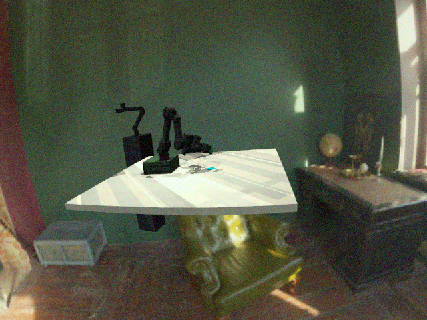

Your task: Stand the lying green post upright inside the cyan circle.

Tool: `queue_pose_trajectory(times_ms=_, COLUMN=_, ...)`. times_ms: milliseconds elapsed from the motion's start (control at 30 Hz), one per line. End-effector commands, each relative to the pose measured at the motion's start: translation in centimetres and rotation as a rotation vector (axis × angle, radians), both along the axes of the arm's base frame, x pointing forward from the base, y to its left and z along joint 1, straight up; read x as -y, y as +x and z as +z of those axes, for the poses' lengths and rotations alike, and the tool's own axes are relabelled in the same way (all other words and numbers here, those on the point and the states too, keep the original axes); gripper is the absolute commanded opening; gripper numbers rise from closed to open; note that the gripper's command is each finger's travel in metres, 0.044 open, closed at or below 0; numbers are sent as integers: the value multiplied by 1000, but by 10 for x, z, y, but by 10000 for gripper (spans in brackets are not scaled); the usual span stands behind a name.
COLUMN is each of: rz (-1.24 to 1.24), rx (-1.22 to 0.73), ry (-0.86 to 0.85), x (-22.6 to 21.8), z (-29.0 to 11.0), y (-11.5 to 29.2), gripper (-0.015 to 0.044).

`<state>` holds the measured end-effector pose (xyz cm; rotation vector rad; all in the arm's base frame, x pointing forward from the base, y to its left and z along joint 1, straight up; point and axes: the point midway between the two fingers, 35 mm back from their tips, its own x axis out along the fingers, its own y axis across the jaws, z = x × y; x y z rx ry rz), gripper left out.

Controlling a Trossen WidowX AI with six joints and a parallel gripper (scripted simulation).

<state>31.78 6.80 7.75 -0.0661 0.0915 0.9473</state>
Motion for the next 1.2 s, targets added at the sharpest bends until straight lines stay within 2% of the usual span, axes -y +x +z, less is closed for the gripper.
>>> queue_pose_trajectory(times_ms=0, rz=10, rx=5, ry=10, x=0, z=1, y=-7, gripper=22)
queue_pose_trajectory(times_ms=733, rz=21, rx=23, ry=13, x=1, z=2, y=-13, gripper=22)
queue_pose_trajectory(times_ms=1167, rz=31, rx=19, ry=-6, x=2, z=-29, y=-8, gripper=22)
